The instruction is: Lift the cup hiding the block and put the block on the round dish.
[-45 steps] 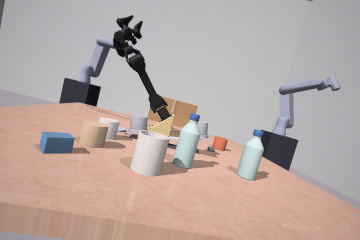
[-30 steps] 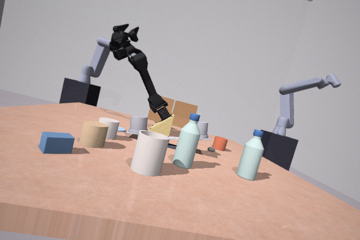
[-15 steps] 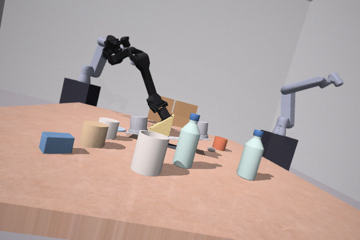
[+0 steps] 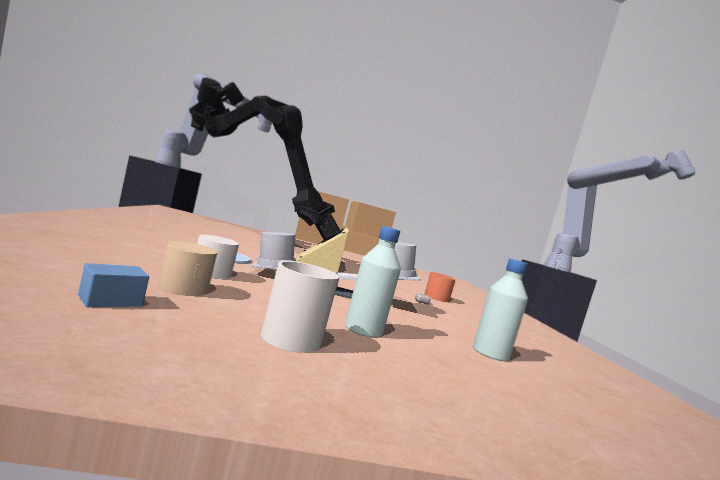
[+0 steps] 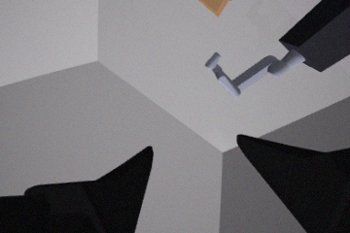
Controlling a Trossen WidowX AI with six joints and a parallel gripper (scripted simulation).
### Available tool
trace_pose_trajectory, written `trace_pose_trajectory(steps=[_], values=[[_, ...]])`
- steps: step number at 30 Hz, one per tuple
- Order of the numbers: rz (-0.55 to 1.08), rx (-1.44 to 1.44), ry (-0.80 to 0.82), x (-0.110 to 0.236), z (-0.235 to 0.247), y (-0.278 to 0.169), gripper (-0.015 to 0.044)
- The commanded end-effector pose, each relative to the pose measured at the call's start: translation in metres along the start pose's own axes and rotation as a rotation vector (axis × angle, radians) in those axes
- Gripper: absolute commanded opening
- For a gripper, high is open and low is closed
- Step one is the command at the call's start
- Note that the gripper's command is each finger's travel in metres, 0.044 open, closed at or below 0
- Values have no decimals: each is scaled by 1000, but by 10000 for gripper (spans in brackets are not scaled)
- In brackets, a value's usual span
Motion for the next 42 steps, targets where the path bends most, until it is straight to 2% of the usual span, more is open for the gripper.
trace_pose_trajectory(steps=[1, 19, 32, 42], values=[[-21, 60, -95, 15, -14, 4, 440], [-25, 263, -518, 97, -65, 9, 440], [58, 477, -857, 182, -86, 11, 440], [180, 605, -1115, 254, -81, 11, 440]])
Point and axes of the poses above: the point midway between the two fingers, 35 mm back from their tips, its own x axis back along the fingers, its own z axis across the jaws, y = z × x, the point moved 7 cm from there along x, back along the fingers, and after that the axes turned 5 degrees about -x, right-handed, at the moved point
